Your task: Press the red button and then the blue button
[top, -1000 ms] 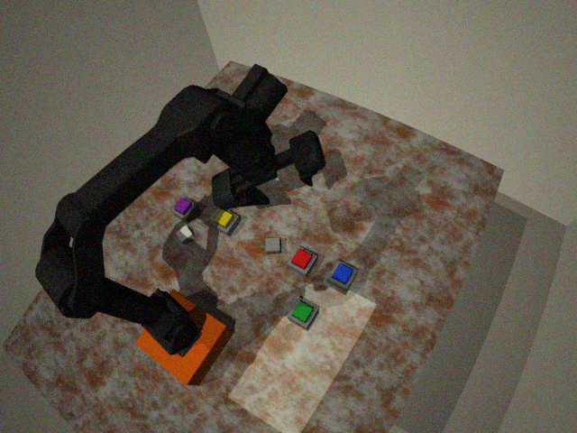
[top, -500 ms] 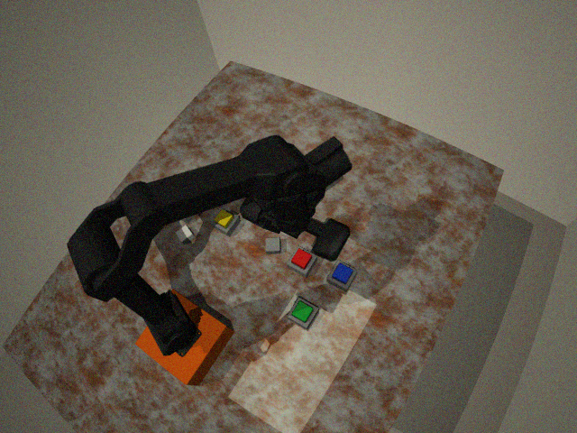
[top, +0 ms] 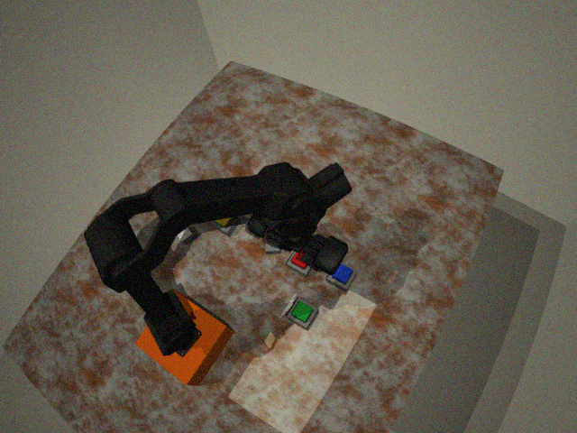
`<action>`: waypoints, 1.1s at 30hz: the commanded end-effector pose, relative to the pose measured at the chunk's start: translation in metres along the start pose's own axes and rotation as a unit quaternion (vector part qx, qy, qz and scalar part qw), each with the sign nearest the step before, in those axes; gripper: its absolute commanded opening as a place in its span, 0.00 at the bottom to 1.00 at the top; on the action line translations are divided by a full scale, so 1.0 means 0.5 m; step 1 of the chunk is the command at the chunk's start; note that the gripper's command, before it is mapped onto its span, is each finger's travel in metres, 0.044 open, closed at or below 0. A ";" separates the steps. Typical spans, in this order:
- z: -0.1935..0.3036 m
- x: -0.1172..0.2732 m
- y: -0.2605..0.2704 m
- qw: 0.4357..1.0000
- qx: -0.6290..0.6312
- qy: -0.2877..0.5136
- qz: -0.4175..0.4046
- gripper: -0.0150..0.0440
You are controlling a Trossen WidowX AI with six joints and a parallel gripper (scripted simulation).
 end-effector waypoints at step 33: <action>-0.001 -0.071 0.000 1.000 -0.002 -0.002 -0.002 0.29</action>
Point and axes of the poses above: the point midway between the two fingers, 35 mm back from their tips, its own x axis back along the fingers, its own y axis across the jaws, z = x × y, the point moved 6 cm from there along x, back along the fingers, and after that the axes turned 1 degree about -x, right-handed, at the moved point
